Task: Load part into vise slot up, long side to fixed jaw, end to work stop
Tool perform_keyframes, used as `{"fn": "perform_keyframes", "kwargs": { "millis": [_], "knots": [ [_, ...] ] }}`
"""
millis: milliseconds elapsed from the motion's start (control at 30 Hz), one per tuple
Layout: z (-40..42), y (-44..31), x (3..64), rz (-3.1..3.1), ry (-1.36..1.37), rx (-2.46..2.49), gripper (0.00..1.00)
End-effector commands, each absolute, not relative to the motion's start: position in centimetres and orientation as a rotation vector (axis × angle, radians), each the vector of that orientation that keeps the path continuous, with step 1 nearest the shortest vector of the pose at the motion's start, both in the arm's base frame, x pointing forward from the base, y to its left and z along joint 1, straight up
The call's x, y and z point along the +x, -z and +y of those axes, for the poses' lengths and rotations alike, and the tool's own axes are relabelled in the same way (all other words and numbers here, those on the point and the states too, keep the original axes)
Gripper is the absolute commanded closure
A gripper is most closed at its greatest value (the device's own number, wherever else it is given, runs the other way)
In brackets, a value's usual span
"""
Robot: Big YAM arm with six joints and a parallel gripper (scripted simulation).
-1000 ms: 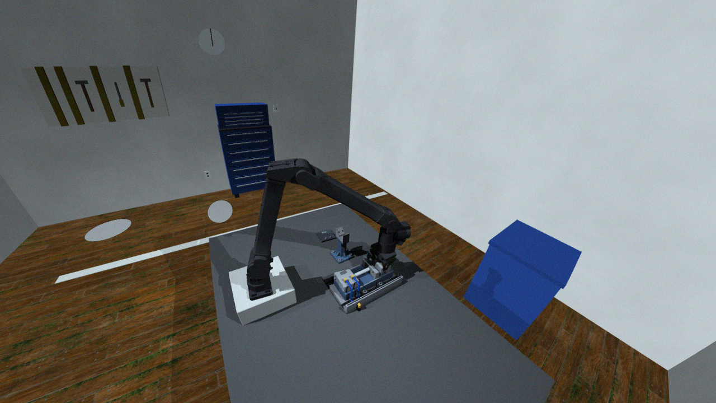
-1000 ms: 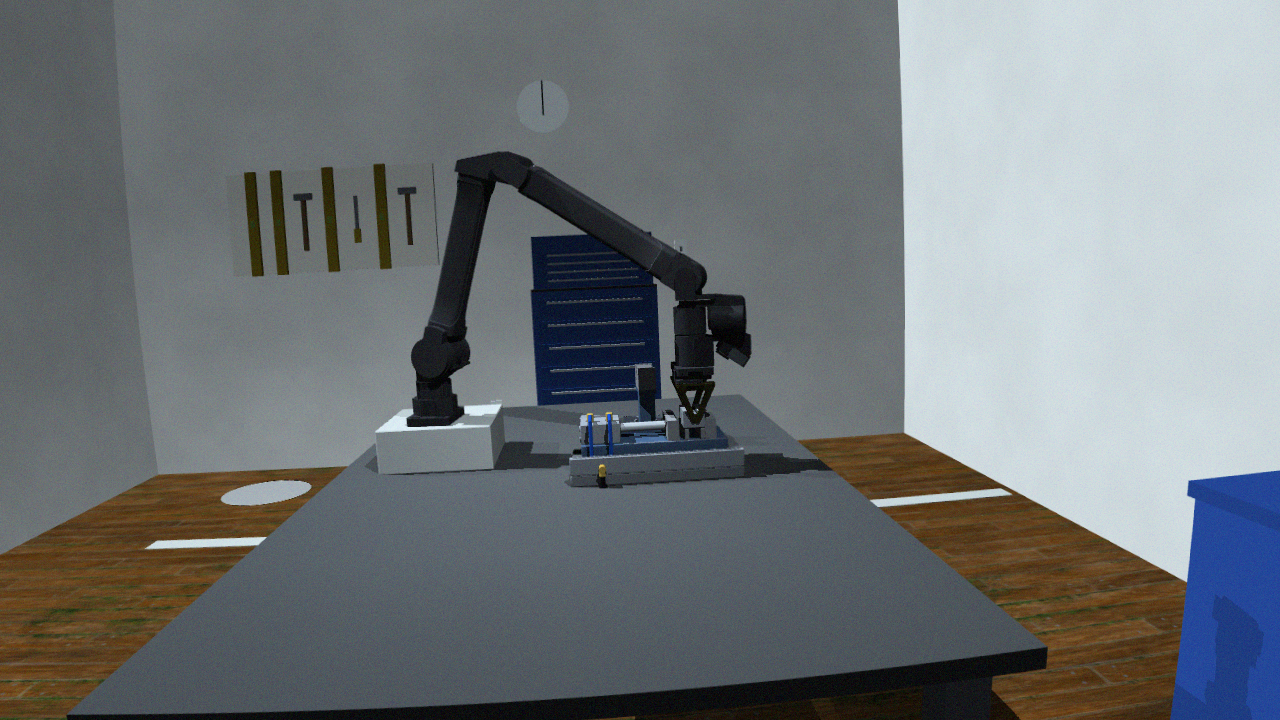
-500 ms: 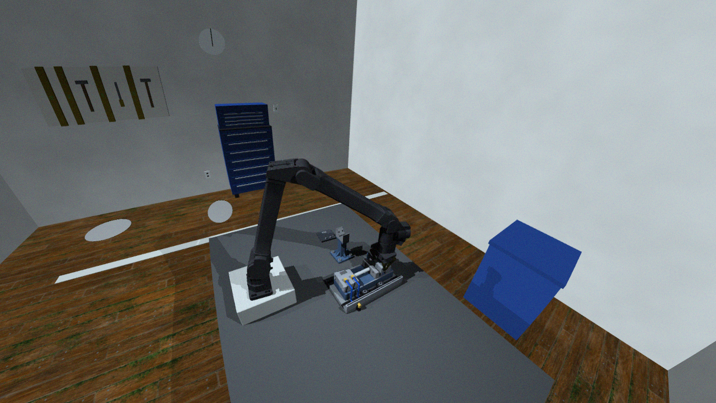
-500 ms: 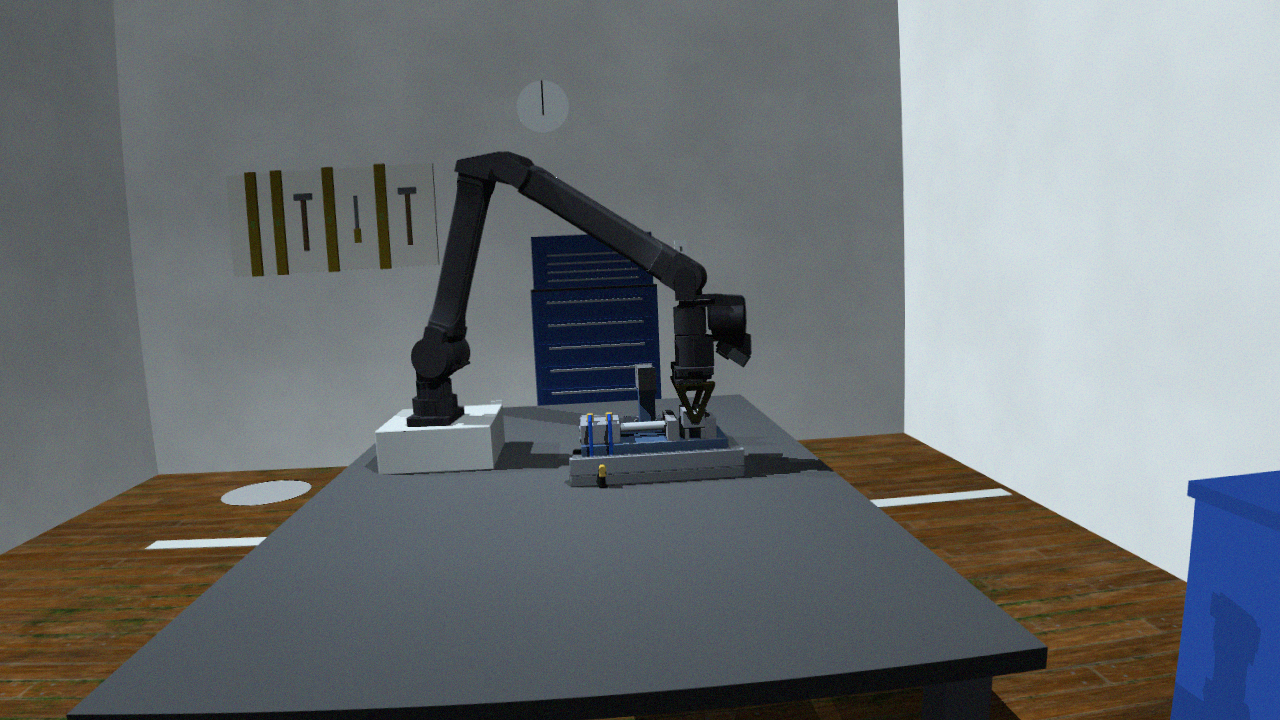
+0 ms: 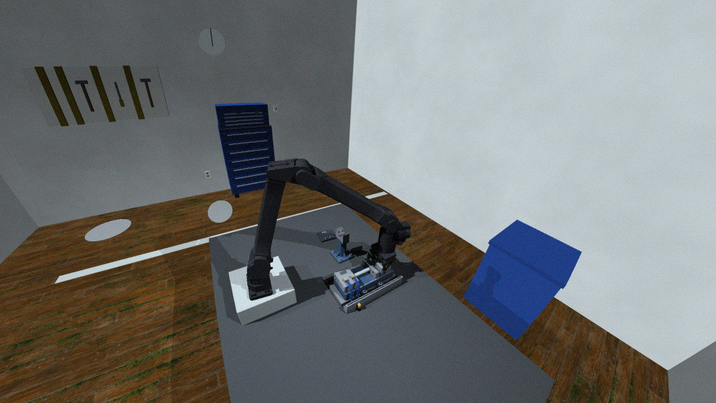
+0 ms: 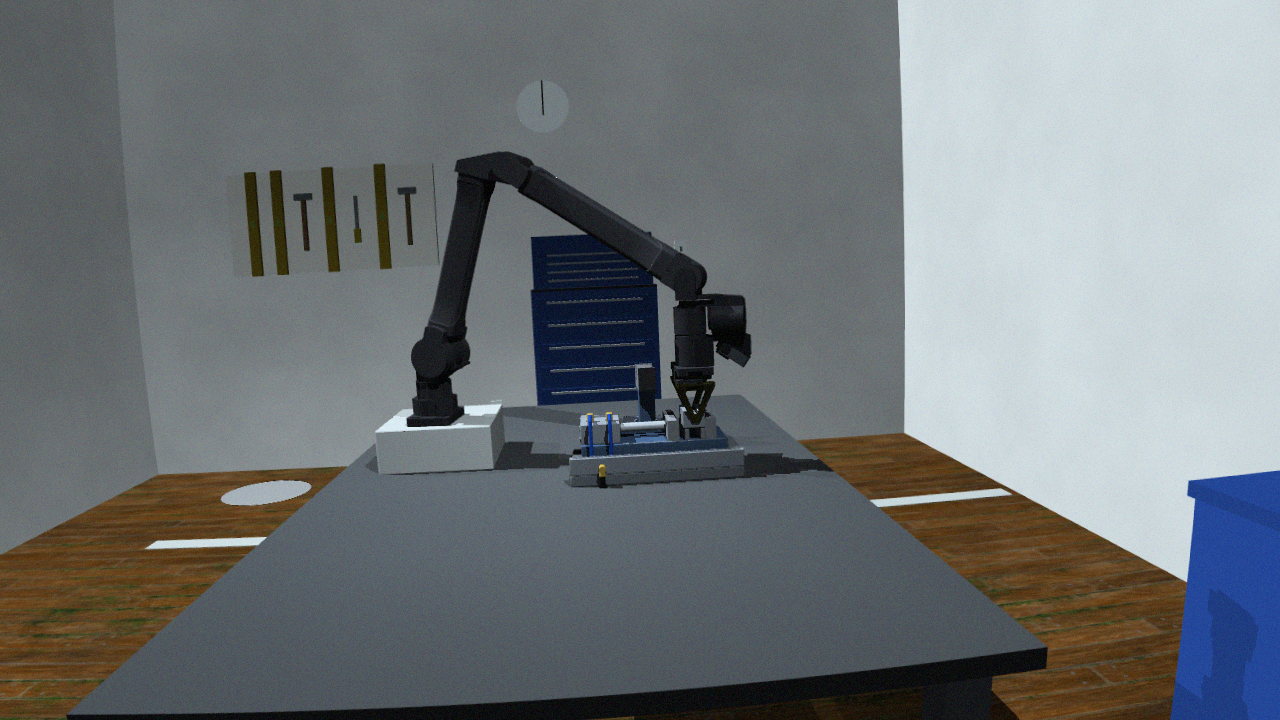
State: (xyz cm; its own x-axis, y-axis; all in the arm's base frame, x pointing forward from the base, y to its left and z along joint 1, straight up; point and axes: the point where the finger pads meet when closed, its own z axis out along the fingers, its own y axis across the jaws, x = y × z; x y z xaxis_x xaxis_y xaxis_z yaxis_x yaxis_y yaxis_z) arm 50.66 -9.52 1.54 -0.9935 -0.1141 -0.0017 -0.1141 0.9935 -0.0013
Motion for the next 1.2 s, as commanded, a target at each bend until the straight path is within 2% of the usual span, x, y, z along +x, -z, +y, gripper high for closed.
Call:
{"fn": "perform_keyframes", "kwargs": {
  "millis": [0,1167],
  "knots": [
    [-9.13,-2.71,52.84,3.105,0.015,-0.183,1.0],
    [-8.98,-2.69,52.38,3.108,0.014,-0.186,1.0]
  ]
}}
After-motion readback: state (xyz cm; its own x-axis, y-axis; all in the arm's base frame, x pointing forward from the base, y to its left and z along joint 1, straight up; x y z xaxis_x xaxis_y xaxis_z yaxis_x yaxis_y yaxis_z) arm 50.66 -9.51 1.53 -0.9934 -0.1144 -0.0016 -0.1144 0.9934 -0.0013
